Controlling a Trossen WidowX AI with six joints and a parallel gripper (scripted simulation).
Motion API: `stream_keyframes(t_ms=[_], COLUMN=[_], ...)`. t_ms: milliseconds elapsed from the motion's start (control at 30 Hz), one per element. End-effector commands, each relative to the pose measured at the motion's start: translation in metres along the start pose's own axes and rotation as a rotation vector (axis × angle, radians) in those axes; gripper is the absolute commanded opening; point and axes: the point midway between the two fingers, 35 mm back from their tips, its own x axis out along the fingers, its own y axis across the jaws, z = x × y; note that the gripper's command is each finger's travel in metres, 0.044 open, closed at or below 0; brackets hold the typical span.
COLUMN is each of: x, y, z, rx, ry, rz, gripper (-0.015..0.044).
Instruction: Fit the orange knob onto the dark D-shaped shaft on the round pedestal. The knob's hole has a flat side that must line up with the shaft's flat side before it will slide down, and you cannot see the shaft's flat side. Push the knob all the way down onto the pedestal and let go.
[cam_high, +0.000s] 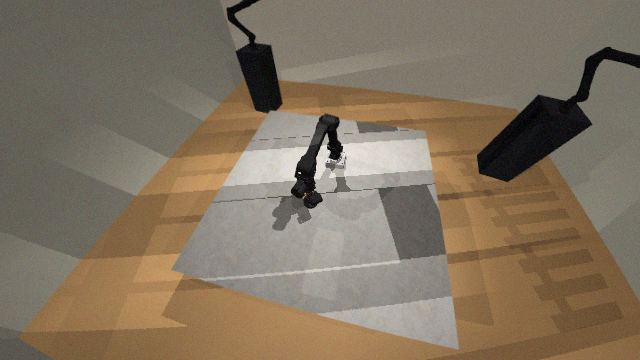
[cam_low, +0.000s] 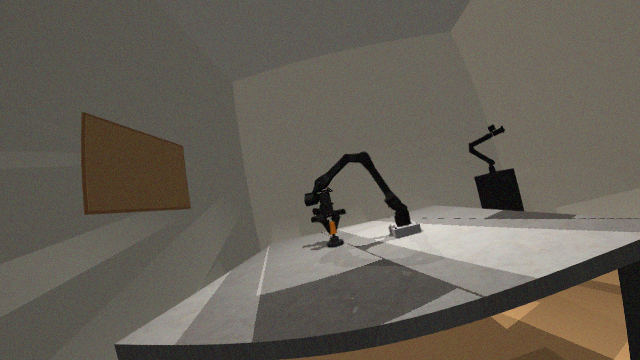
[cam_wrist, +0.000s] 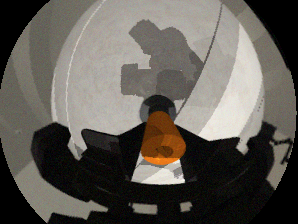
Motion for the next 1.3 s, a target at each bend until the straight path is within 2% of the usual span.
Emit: stream_keyframes(t_ms=[0,1267], x=[-0.0047,-0.0045], y=[-0.001,0.0003], z=[0.0002,0.0023], rx=[0.044,0.096], ry=[-0.009,-0.009], rz=[0.003,0.003], gripper=[0.0,0.0])
